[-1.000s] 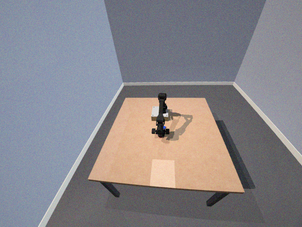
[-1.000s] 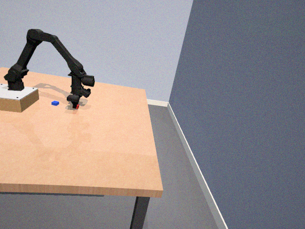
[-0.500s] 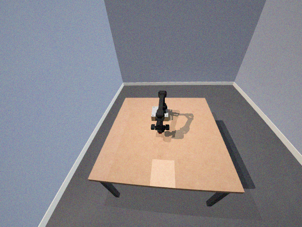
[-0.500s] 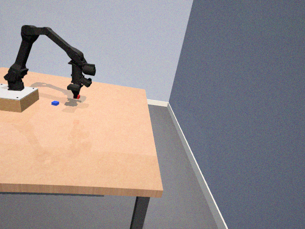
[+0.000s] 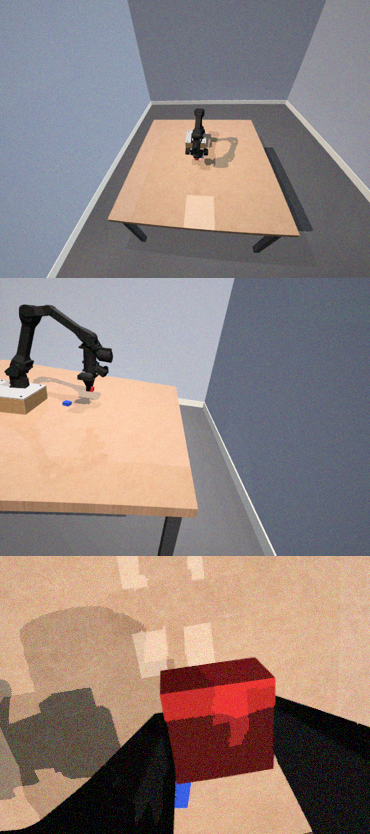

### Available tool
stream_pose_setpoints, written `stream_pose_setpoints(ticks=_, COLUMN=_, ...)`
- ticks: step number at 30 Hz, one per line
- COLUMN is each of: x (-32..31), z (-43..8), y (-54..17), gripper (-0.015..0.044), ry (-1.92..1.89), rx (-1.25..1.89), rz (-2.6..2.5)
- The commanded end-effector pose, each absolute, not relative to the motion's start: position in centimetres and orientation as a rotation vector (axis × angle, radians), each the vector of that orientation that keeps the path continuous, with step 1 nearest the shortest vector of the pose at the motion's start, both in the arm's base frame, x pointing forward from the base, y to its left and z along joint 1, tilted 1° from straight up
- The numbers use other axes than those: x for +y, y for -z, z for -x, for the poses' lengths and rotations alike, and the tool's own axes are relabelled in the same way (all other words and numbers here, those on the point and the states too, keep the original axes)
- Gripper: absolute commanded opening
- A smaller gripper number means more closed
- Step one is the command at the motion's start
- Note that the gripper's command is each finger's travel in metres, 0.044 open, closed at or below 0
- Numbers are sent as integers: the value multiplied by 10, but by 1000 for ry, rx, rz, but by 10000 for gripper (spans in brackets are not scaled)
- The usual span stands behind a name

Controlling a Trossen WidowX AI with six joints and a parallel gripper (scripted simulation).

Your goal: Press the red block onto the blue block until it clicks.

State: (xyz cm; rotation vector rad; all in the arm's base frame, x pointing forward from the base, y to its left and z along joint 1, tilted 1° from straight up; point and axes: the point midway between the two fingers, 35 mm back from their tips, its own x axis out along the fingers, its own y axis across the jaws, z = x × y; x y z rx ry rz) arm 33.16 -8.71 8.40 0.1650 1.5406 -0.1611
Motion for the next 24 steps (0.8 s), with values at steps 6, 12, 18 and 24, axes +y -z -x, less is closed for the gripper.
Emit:
stream_pose_setpoints(ticks=6, x=-72, z=-306, y=-72, gripper=0, ry=200, rx=1547, rz=-210)
stream_pose_setpoints(ticks=12, x=-63, z=-288, y=-64, gripper=0, ry=228, rx=1546, rz=-239)
stream_pose_setpoints(ticks=18, x=-54, z=-270, y=-55, gripper=0, ry=256, rx=1544, rz=-269)
stream_pose_setpoints(ticks=24, x=-46, z=-250, y=-45, gripper=0, ry=284, rx=1543, rz=-298)
